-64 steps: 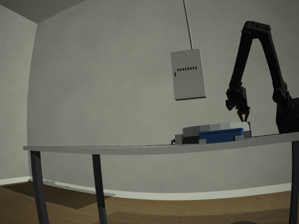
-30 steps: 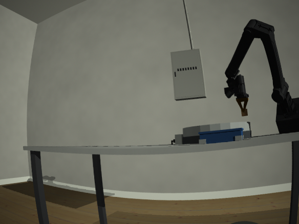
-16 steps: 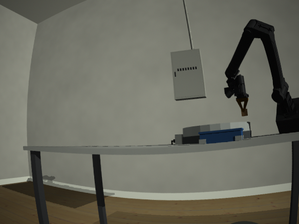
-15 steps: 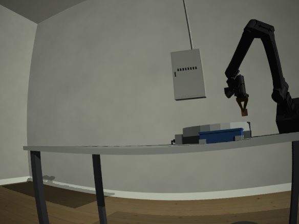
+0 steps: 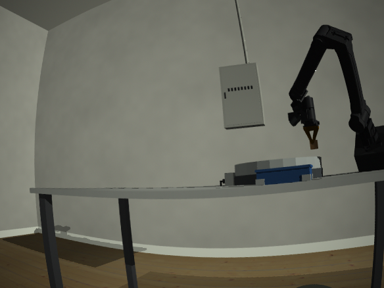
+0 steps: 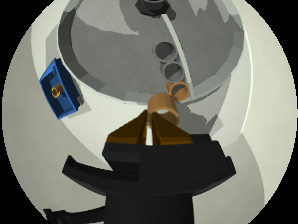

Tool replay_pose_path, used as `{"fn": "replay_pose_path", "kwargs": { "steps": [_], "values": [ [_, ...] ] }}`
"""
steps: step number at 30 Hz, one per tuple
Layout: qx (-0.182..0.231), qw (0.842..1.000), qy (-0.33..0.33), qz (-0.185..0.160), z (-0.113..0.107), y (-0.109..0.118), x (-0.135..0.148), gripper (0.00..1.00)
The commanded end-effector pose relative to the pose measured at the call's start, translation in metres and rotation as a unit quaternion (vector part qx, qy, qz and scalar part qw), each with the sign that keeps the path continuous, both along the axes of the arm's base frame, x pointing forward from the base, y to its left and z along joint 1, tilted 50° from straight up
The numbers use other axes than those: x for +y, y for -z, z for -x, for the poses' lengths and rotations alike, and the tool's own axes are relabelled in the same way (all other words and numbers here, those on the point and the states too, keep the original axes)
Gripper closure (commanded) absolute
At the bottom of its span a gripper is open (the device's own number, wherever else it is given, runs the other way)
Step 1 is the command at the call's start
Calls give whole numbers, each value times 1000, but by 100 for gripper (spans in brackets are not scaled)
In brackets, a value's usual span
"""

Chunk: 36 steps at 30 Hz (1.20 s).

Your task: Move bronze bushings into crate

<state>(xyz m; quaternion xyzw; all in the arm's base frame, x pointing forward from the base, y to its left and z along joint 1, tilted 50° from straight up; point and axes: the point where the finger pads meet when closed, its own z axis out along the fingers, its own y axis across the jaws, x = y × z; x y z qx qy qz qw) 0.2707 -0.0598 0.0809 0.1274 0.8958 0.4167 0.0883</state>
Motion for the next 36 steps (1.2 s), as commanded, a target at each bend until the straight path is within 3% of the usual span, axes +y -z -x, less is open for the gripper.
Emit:
{"fn": "replay_pose_path", "kwargs": {
  "steps": [1,13,17,22,28,30,36],
  "values": [
    [-6,1000,8,5,-1,-4,-8,100],
    [1,1000,-2,-1,-1,-20,16,100],
    [4,1000,-2,-3,1,-35,32,100],
    [-15,1000,-2,8,-12,-78,51,100],
    [-26,1000,-2,12,-15,-129,95,100],
    [-26,1000,-2,12,-15,-129,95,100],
    [-28,1000,-1,7,-13,-180,139,100]
  ]
}}
